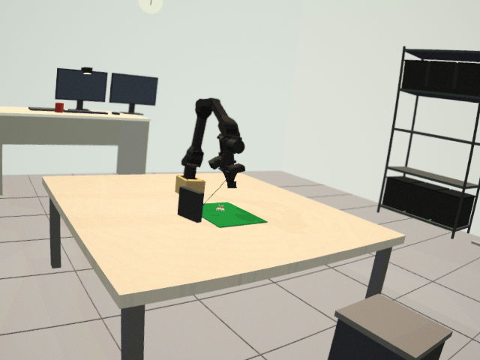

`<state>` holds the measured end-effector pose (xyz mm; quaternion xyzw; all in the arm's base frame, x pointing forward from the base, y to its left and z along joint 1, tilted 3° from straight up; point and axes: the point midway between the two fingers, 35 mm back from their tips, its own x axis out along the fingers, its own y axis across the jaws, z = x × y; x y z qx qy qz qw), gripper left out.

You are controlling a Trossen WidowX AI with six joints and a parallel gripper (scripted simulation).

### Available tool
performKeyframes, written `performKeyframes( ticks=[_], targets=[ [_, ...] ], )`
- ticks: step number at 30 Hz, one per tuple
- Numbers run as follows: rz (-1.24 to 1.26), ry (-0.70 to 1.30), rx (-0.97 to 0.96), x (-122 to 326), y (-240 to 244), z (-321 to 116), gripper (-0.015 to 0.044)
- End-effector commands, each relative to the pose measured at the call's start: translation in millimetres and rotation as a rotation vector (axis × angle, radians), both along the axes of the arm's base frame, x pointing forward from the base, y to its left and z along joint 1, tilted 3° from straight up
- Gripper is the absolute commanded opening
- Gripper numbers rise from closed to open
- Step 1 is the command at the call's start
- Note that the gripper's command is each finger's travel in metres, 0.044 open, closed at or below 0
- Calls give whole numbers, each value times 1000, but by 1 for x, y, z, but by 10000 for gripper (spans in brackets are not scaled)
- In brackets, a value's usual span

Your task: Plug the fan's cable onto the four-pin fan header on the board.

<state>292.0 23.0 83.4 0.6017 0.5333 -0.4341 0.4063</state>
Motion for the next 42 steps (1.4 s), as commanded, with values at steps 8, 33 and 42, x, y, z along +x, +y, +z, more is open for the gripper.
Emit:
performKeyframes(
  ticks=[8,33,42],
  targets=[
    [268,-56,-94,26,4,6,0],
    [775,-115,-318,76,17,1,0],
    [785,-111,-436,79,16,-11,0]
  ],
)
